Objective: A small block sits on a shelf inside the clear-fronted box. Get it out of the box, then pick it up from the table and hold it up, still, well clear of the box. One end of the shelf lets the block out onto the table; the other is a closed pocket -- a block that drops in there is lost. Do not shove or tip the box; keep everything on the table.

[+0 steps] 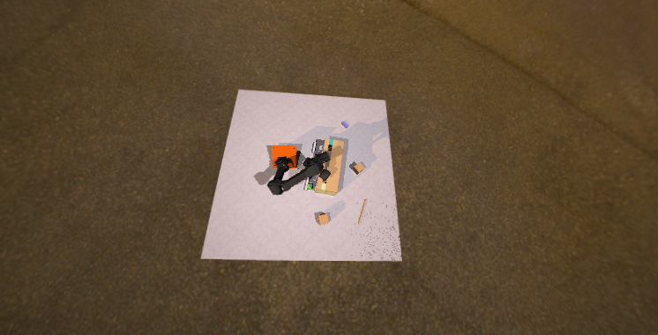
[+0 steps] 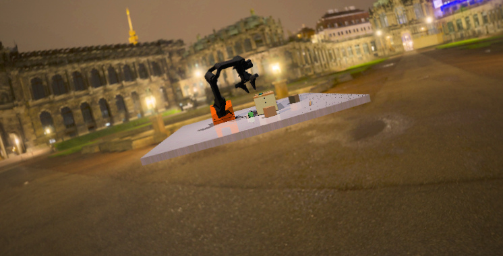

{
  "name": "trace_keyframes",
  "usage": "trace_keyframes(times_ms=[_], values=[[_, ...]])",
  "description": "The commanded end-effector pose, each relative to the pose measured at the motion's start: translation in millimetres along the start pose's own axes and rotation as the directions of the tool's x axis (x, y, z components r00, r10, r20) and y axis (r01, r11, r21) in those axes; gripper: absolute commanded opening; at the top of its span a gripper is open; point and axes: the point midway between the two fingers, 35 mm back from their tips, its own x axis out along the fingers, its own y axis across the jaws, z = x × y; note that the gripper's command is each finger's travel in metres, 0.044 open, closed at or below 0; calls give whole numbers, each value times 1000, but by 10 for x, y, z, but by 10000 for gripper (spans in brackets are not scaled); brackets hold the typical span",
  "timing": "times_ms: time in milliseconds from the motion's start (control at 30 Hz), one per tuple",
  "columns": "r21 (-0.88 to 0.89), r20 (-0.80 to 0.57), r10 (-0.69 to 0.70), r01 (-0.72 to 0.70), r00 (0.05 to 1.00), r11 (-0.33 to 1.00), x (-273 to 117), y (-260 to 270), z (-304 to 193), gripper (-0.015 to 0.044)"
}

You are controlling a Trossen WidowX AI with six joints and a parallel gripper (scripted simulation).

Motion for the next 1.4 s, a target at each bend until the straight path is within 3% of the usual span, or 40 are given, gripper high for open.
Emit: trace_keyframes(times_ms=[0, 433, 867, 1367], values=[[-662, 37, -81, 85, 996, 744, -33, -39, -379, 285], [-979, 56, -129, 80, 990, 190, -40, -34, -612, 285], [-899, 67, -173, -15, 983, -438, -38, -10, -814, 285], [-878, 68, -175, -24, 982, -477, -37, -8, -824, 285]])
